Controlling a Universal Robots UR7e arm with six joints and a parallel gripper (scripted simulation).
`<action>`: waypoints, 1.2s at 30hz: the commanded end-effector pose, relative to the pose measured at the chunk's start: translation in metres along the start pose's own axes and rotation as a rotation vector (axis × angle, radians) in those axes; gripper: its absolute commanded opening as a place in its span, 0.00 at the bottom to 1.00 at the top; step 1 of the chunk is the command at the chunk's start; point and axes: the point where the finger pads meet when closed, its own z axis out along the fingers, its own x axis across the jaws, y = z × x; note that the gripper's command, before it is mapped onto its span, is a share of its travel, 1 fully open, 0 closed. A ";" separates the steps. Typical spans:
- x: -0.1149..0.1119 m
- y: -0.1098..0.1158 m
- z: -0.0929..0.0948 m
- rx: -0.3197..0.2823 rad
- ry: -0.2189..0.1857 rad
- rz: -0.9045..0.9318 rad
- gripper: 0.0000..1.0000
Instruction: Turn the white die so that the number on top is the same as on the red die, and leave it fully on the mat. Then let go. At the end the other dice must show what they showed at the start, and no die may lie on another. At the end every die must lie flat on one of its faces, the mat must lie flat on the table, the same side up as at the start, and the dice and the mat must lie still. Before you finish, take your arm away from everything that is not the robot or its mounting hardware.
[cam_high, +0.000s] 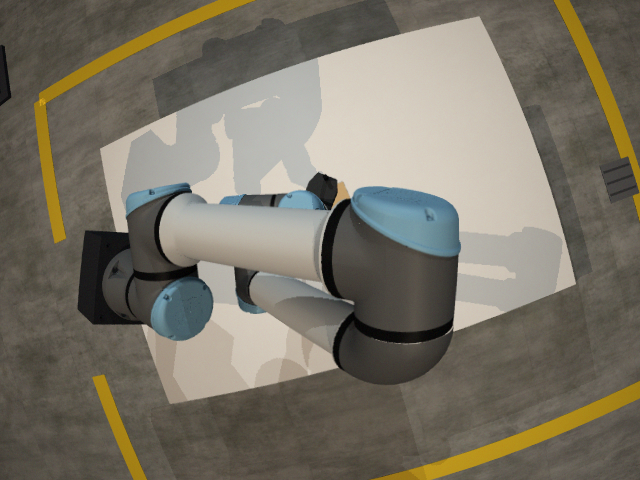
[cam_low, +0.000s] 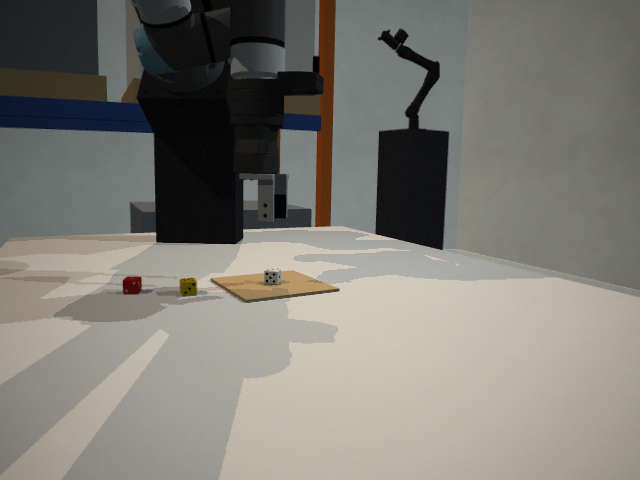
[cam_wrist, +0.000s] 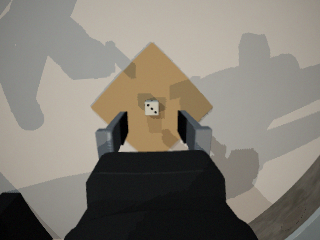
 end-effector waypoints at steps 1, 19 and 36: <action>0.000 0.000 0.000 0.001 0.001 0.000 1.00; 0.000 0.000 0.011 0.000 0.000 0.005 0.70; 0.000 0.000 0.011 0.000 0.000 0.005 0.70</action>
